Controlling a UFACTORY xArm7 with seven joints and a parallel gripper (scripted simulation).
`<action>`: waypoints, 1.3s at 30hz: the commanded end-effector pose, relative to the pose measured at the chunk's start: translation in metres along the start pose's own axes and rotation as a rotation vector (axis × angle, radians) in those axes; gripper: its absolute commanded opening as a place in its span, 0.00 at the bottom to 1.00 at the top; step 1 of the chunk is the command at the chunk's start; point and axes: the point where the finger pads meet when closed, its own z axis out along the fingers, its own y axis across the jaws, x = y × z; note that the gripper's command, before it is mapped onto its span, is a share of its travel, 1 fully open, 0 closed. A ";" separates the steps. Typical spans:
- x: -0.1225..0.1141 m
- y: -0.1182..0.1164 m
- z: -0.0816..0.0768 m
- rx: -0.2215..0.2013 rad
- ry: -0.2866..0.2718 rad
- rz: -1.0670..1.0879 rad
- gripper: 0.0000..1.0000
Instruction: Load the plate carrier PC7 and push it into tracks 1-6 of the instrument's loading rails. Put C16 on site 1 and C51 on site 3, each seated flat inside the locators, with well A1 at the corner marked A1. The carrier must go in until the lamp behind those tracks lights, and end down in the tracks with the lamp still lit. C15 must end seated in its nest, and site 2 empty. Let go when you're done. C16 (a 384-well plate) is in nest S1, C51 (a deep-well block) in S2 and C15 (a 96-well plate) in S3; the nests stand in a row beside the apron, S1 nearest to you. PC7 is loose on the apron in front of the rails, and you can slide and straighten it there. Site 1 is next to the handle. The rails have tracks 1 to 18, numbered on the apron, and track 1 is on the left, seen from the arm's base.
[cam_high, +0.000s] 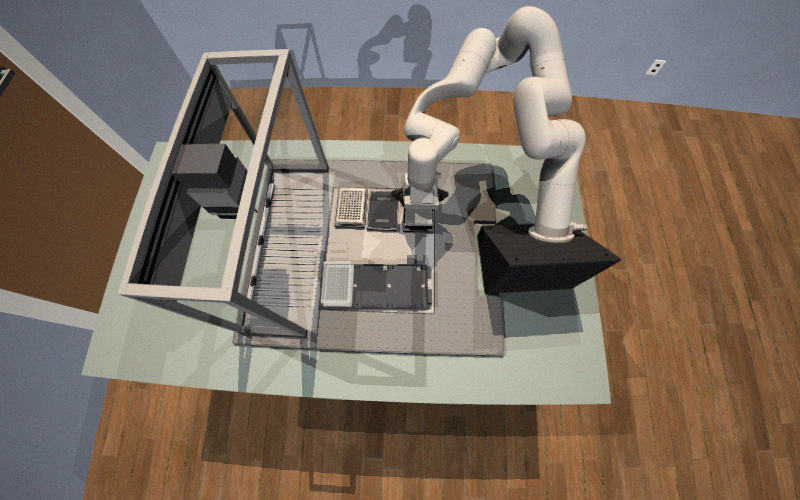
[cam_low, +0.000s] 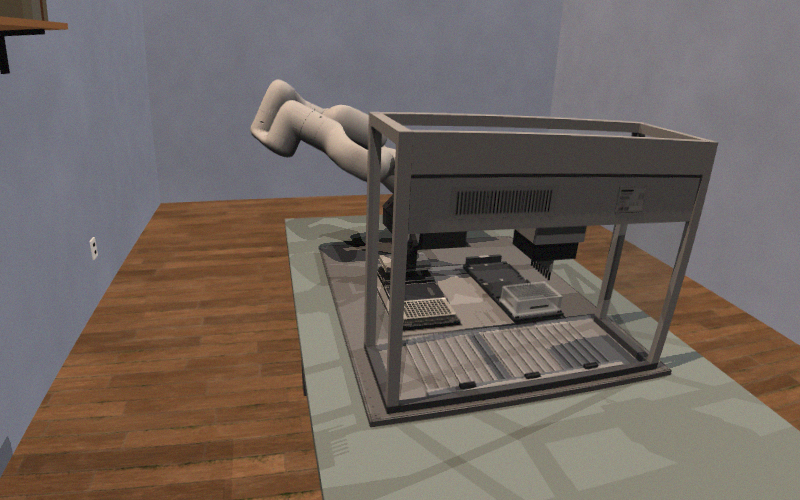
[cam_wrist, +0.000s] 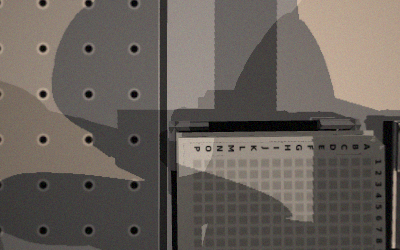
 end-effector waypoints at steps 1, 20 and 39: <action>0.000 0.001 -0.009 -0.003 0.001 -0.001 0.00; 0.000 0.001 -0.036 -0.003 0.001 0.000 0.00; 0.000 0.001 -0.062 -0.003 0.001 0.000 0.00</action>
